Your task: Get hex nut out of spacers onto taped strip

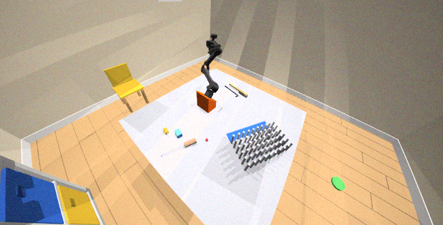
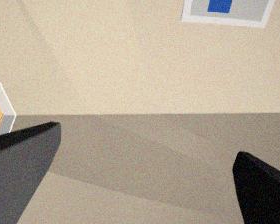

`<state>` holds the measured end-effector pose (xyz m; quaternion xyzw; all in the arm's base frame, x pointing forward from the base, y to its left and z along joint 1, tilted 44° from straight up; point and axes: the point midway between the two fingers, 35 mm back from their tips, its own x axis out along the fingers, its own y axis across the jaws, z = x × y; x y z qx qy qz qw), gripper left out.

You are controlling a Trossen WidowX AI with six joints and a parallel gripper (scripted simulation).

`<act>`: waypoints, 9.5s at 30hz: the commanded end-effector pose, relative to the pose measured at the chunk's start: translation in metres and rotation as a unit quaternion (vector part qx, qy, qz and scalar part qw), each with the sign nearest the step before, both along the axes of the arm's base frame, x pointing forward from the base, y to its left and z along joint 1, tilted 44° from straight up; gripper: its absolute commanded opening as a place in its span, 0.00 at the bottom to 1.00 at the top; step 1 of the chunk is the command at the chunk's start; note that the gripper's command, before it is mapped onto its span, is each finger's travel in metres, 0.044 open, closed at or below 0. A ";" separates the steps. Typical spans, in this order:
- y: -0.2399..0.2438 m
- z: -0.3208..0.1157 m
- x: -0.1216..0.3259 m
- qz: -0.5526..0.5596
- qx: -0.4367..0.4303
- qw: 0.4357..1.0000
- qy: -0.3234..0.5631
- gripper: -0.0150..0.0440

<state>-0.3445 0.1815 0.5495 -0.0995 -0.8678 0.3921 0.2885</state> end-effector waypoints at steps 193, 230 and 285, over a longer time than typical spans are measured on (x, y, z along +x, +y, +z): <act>-0.465 -0.799 0.475 -0.481 -0.541 -0.175 0.668 1.00; -0.445 -0.824 0.482 -0.481 -0.540 -0.174 0.668 0.73; -0.505 -0.766 0.472 -0.484 -0.535 -0.182 0.669 0.25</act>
